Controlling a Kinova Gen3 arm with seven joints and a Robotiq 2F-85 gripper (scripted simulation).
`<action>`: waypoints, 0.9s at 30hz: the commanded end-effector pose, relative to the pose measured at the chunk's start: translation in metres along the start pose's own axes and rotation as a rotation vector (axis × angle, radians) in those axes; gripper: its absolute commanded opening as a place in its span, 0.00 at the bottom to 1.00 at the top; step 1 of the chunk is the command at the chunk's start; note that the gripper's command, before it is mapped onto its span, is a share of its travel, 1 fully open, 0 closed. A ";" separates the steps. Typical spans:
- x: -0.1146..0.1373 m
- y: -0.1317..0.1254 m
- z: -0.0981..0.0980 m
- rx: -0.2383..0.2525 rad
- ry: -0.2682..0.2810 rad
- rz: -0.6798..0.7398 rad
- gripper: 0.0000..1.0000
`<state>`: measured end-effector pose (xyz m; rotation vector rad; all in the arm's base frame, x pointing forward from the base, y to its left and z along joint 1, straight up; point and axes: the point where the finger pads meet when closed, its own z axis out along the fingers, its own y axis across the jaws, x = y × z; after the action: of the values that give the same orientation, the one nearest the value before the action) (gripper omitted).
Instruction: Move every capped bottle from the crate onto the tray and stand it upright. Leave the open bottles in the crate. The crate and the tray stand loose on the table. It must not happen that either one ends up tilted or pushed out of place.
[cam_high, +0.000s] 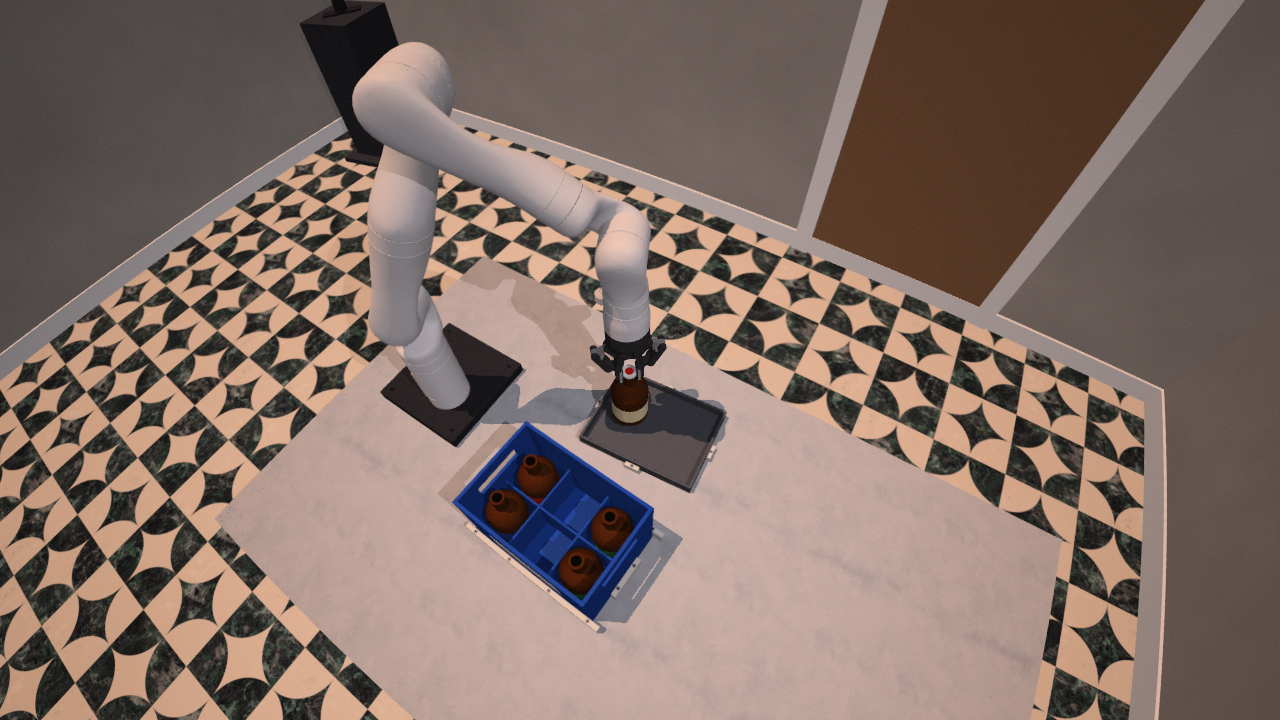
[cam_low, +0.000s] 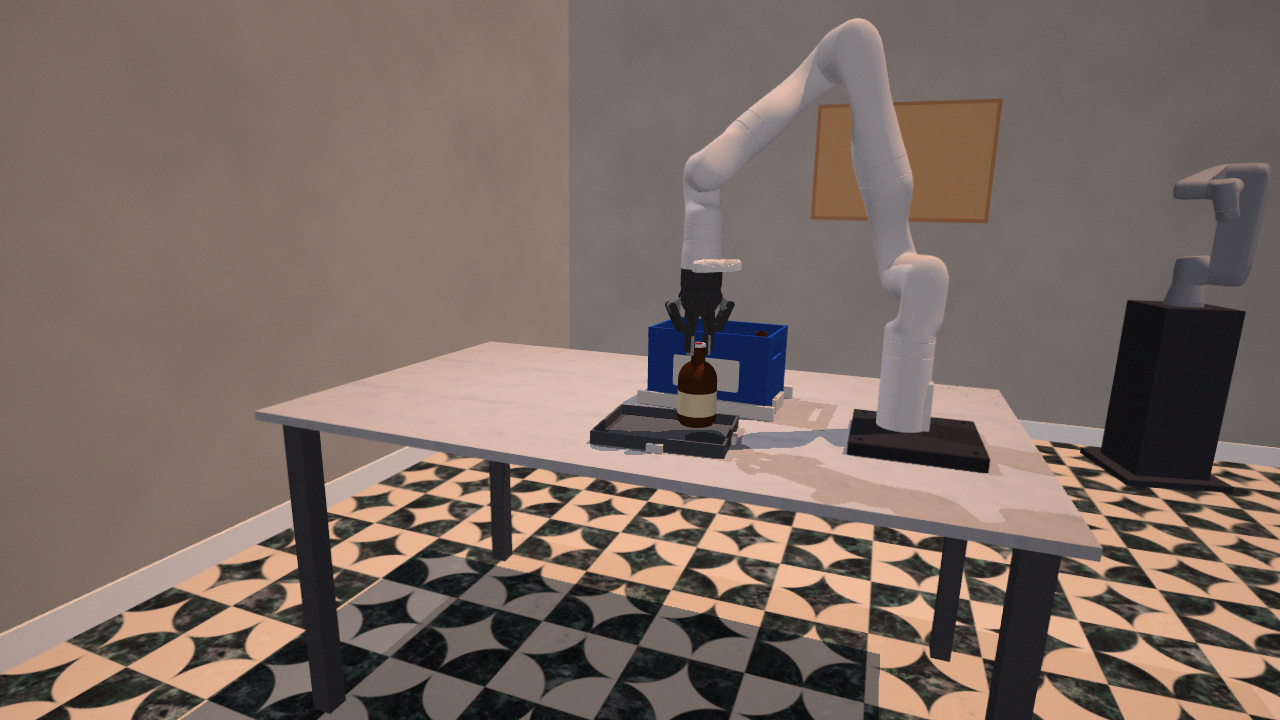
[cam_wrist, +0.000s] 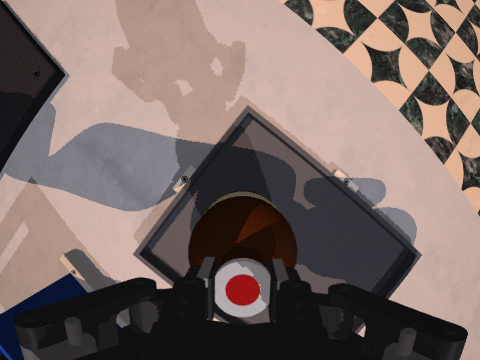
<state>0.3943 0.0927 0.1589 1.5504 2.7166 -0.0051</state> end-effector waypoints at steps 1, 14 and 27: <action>0.001 0.000 0.003 0.000 0.005 0.001 0.00; 0.000 0.000 0.005 0.001 0.004 0.001 0.00; -0.002 0.000 0.007 0.001 0.002 0.004 0.00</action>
<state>0.3954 0.0908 0.1523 1.5583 2.7145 -0.0079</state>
